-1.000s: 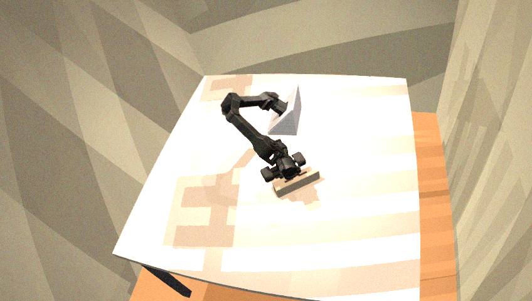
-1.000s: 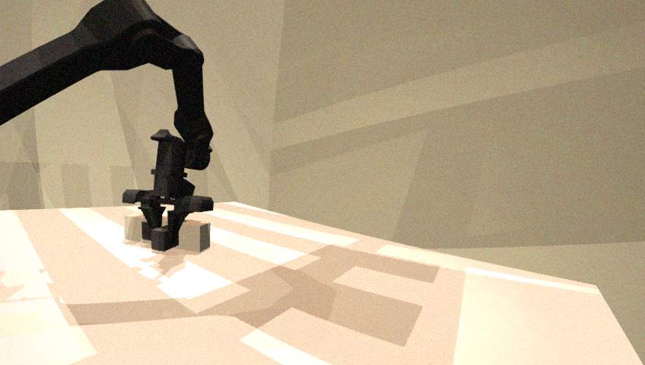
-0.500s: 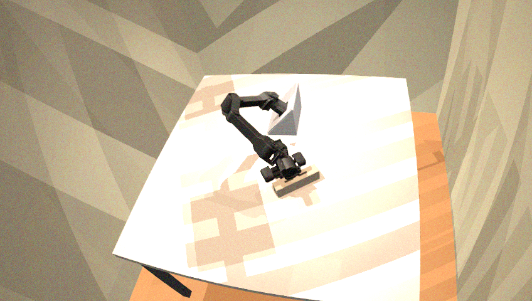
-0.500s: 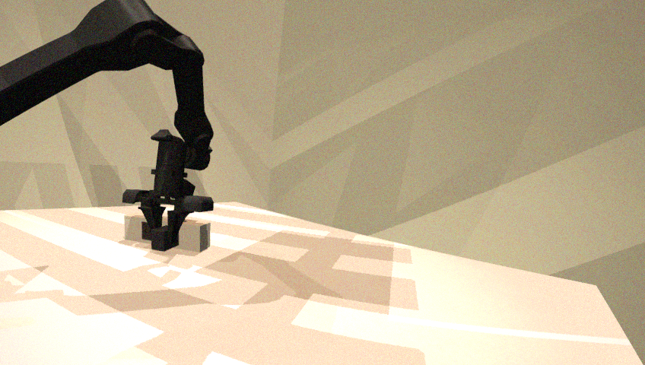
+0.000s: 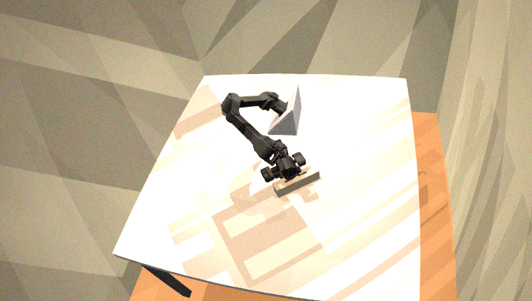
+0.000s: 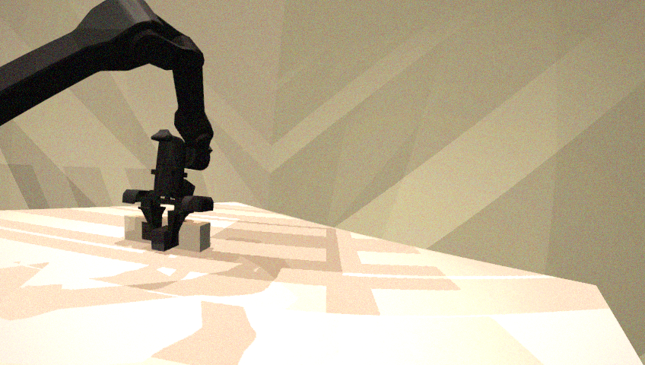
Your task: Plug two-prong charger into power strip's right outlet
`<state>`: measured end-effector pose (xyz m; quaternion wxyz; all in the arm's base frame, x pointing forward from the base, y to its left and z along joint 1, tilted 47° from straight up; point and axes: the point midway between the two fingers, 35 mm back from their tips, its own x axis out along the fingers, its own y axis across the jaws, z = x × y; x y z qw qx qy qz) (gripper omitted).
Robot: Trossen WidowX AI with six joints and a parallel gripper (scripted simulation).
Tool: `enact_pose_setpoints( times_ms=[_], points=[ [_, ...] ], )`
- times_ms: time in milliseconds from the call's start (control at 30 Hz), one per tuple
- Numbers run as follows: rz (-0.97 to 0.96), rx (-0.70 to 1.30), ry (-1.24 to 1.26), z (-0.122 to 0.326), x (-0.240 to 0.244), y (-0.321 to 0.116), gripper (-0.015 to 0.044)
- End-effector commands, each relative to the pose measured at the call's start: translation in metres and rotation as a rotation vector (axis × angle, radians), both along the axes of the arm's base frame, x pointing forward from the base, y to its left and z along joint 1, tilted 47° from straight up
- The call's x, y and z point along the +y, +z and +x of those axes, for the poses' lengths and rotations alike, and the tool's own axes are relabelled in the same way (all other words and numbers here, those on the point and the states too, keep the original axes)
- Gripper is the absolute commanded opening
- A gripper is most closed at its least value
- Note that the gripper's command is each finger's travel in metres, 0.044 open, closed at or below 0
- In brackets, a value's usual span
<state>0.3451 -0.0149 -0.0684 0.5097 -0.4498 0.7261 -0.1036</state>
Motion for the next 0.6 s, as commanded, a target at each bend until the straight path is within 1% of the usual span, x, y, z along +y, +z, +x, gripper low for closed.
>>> enact_pose_setpoints(
  times_ms=[0, 267, 567],
  points=[
    [0.001, -0.003, 0.000, 0.0004, 0.0001, -0.0002, 0.0236],
    [0.001, -0.003, 0.000, 0.0004, 0.0001, -0.0002, 0.0440],
    [0.002, -0.006, 0.001, -0.0012, -0.0006, 0.0005, 0.0440]
  ],
)
